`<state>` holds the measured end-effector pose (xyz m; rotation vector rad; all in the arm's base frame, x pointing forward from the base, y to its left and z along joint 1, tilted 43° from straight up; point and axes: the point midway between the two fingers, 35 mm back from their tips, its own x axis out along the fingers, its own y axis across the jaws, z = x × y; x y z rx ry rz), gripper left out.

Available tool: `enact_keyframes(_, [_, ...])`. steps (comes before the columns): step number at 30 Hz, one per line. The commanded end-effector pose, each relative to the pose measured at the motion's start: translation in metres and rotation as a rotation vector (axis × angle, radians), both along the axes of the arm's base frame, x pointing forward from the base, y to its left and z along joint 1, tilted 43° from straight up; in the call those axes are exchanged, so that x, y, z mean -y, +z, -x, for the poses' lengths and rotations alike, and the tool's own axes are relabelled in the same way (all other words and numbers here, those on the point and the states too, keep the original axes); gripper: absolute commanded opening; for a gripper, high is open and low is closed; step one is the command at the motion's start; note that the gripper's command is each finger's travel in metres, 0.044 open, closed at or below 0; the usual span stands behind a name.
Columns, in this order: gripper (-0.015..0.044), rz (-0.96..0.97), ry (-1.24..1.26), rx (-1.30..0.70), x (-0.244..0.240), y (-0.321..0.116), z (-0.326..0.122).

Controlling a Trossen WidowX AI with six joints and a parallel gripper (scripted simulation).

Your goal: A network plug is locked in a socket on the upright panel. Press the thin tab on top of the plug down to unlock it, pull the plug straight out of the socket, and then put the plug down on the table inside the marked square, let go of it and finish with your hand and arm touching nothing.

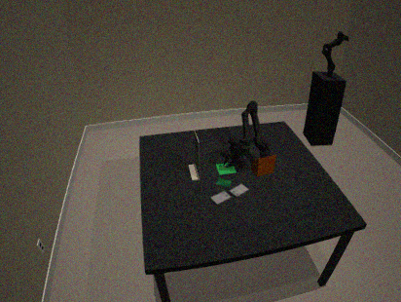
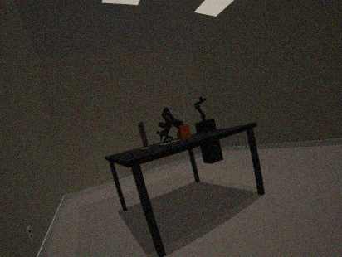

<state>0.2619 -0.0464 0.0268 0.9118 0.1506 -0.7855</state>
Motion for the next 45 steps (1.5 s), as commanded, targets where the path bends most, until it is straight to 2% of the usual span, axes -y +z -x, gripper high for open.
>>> enact_keyframes(1, [0.0156, 0.0, -0.001, 0.0, 0.0, 0.0, 0.0])
enact_keyframes(45, [0.0156, -0.002, 0.002, -0.005, -0.015, 0.01, 0.017])
